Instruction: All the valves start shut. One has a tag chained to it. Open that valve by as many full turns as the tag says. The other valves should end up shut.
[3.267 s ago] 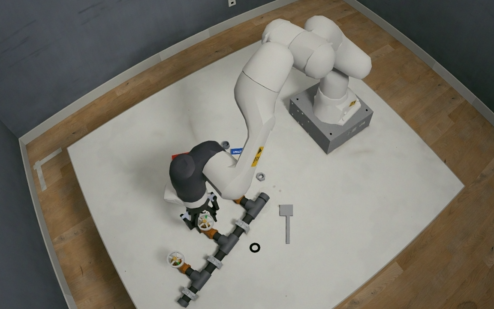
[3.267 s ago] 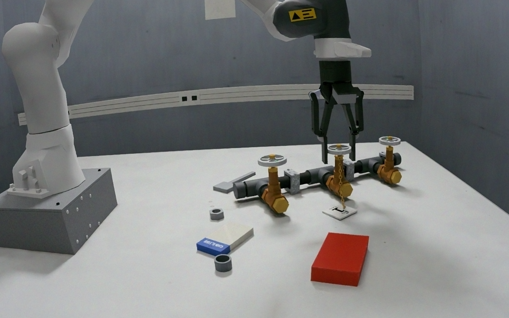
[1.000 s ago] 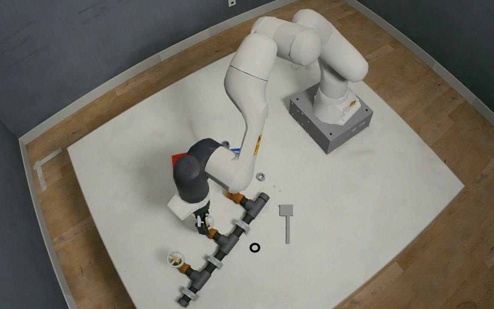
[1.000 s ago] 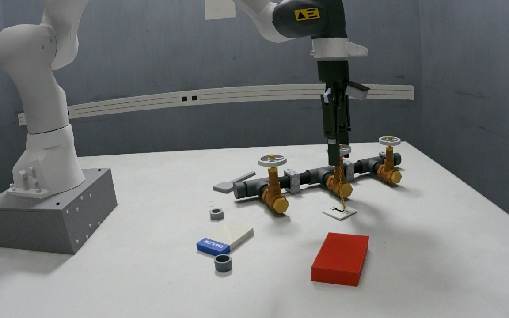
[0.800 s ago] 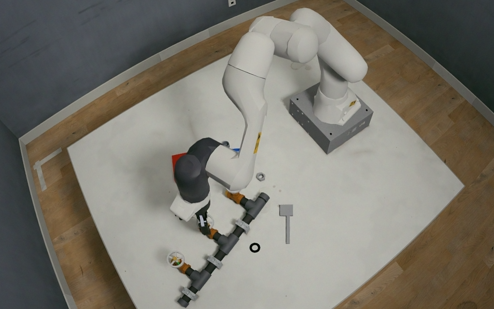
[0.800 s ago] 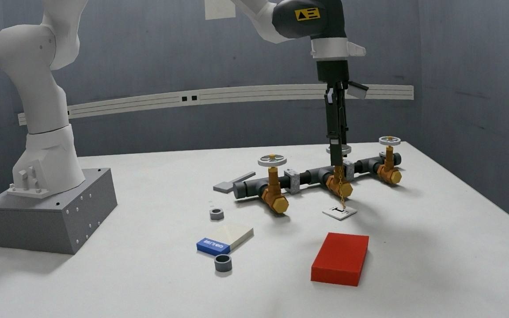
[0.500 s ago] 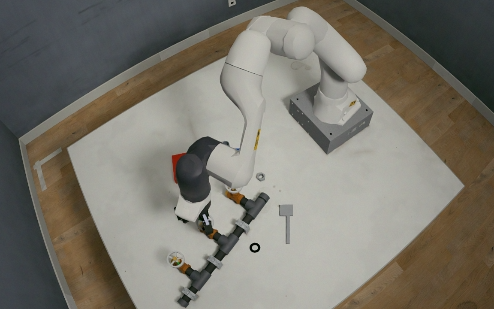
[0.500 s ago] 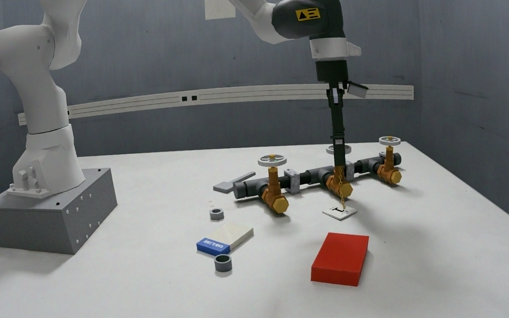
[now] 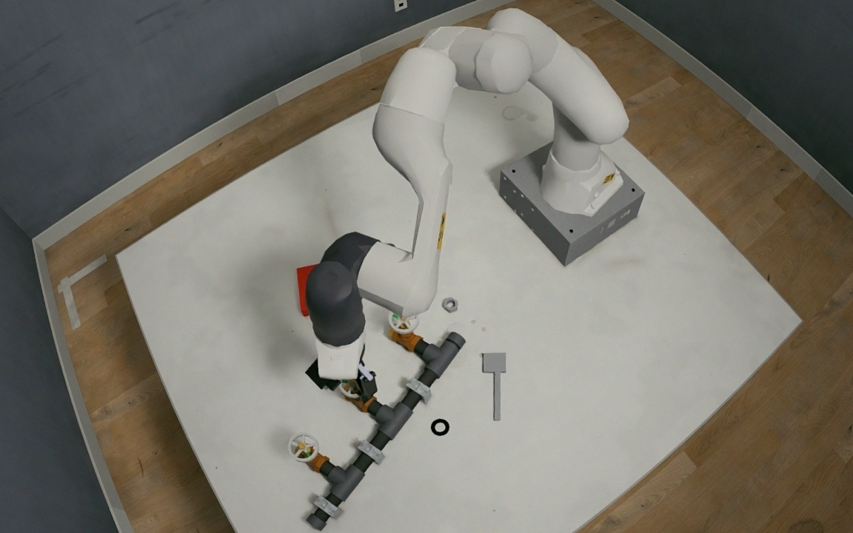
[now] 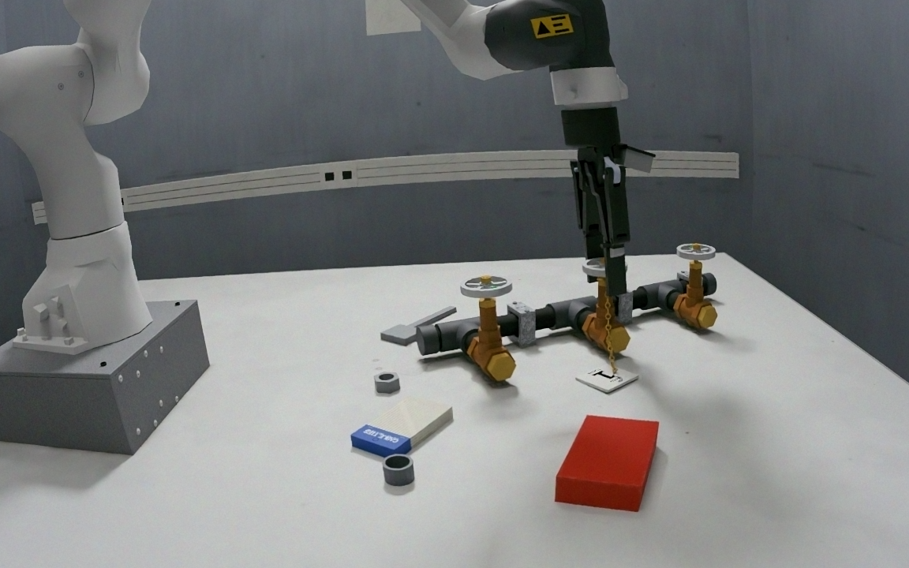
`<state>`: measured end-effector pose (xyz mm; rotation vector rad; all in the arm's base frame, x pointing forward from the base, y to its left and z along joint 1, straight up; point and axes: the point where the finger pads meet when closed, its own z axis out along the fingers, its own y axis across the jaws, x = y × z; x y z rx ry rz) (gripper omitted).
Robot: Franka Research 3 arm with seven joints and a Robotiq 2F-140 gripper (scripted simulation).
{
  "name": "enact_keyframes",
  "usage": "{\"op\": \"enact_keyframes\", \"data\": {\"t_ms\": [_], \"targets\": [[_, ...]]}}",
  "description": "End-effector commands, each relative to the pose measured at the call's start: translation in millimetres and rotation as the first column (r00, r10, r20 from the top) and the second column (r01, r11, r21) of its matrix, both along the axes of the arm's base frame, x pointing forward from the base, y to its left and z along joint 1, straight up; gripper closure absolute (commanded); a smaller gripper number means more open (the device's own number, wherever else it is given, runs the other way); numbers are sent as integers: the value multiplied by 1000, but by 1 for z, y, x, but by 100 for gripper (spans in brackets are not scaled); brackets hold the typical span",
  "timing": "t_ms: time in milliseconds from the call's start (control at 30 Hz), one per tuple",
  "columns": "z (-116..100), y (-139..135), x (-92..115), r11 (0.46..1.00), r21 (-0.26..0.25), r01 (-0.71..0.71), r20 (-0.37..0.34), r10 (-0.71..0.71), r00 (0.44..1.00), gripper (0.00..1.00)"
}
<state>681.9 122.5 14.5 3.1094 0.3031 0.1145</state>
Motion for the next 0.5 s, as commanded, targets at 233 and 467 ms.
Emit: {"op": "enact_keyframes", "data": {"t_ms": [233,467], "targets": [[0,0,0,899,-13,-438,-12,438,899,90],[0,0,0,810,-16,-586,-16,586,810,90]]}}
